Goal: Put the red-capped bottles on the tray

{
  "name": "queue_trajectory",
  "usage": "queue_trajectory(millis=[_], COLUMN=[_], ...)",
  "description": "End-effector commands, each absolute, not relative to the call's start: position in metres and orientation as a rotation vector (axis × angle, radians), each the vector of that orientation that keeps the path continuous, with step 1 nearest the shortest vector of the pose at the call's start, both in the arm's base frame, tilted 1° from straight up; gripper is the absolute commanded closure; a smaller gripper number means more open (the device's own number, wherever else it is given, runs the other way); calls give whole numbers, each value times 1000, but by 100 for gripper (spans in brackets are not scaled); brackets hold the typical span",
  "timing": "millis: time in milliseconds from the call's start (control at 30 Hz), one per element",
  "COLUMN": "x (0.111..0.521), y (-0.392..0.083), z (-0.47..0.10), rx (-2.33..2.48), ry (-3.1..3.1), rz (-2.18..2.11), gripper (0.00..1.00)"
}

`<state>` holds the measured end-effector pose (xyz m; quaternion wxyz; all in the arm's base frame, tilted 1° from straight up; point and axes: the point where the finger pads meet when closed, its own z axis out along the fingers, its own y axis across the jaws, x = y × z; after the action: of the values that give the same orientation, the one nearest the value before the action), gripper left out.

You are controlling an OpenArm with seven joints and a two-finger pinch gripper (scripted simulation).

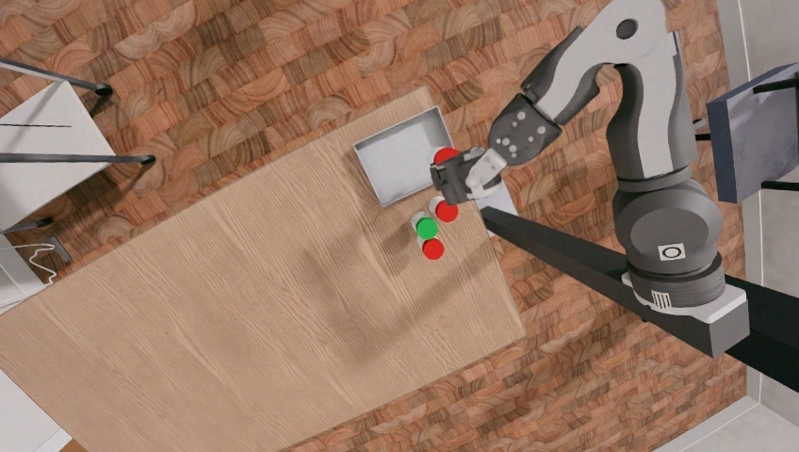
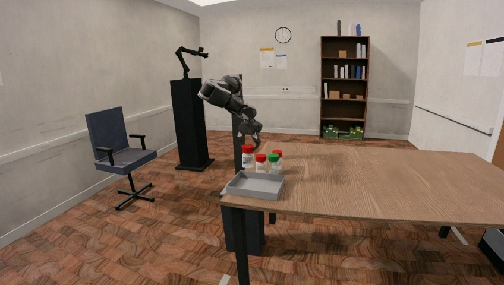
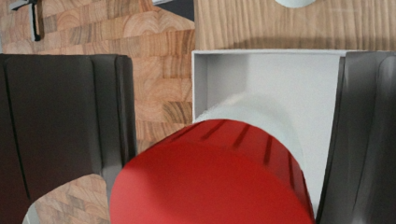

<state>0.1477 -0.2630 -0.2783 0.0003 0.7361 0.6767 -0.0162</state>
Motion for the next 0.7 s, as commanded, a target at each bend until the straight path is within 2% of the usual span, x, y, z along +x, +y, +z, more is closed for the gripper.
queue_trajectory(millis=[0, 667], x=[149, 112], y=[-265, -310], z=[-279, -297], rx=[2295, 2295], ry=[2131, 2125], rz=[-13, -7], gripper=[100, 100])
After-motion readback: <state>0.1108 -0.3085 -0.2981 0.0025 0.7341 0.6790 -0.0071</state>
